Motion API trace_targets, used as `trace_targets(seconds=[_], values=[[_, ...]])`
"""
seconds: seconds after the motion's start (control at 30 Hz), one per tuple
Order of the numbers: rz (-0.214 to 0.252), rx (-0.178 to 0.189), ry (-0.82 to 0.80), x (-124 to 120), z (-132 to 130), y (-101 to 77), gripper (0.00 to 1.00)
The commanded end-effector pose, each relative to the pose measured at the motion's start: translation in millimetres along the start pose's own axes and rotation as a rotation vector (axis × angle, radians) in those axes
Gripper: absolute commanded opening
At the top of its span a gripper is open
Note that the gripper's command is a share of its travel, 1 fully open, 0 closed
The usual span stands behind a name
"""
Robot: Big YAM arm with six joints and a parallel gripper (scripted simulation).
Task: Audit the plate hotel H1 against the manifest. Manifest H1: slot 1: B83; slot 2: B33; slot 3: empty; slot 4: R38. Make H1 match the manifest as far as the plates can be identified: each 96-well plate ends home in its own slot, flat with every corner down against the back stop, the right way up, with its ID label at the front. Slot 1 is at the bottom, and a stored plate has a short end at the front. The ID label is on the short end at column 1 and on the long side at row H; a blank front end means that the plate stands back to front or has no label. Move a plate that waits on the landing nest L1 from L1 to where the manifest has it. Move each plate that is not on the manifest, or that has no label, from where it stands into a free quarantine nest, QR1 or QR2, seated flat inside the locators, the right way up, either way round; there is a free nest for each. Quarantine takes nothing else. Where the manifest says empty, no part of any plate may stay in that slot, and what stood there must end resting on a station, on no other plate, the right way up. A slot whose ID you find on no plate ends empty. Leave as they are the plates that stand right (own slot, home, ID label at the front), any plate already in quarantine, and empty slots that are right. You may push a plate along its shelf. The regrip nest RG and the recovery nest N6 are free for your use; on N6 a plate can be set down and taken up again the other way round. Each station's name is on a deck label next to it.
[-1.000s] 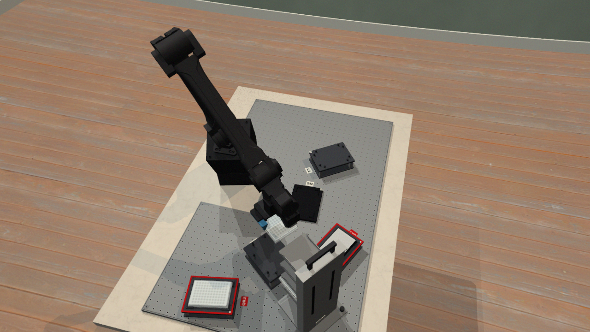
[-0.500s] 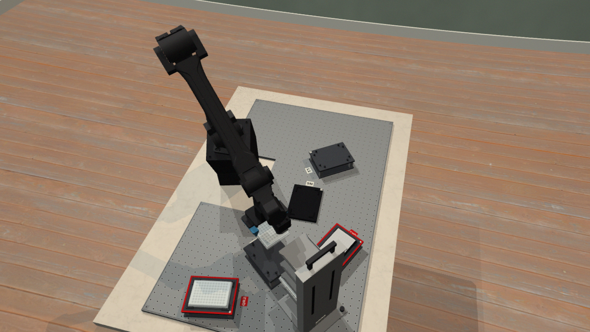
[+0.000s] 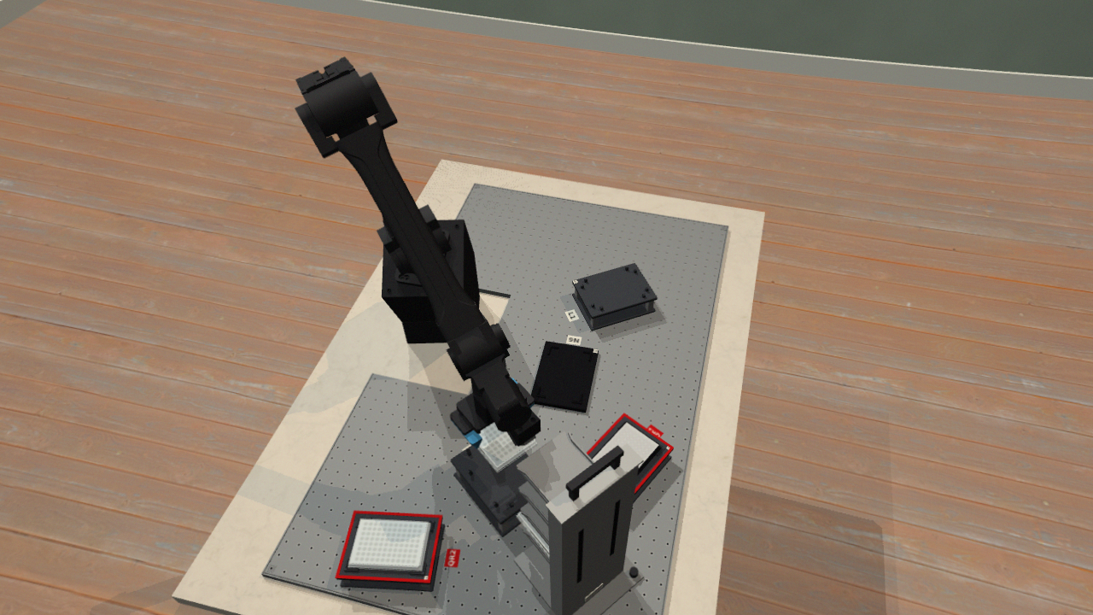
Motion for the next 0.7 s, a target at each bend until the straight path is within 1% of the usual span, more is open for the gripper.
trace_targets(seconds=[0.0, 0.07, 0.13, 0.17, 0.3, 0.43, 0.5, 0.63, 0.67], values=[[-0.016, -0.008, -0.004, 3, -4, 8.8, 0.86], [-0.016, -0.008, -0.004, 4, -5, 14.2, 0.86], [-0.016, -0.008, -0.004, 4, -5, 14.2, 0.86], [-0.037, -0.015, -0.005, 15, -8, 11.9, 0.86], [-0.016, -0.008, -0.004, 4, -5, 27.5, 0.86], [-0.015, -0.007, -0.004, 3, -5, 38.4, 0.86], [-0.022, -0.010, -0.003, 7, -7, 42.4, 0.86], [-0.016, -0.008, -0.004, 4, -5, 54.2, 0.86], [-0.016, -0.008, -0.004, 4, -5, 54.2, 0.86]])
Point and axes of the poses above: the point where the finger pads meet when closed, its own y axis out along the fingers, its own z axis across the jaws, x = y × z, the point moved 4 cm from there along -y, back along the fingers, and after that the axes turned 9 degrees about -y, right-handed, at the moved point
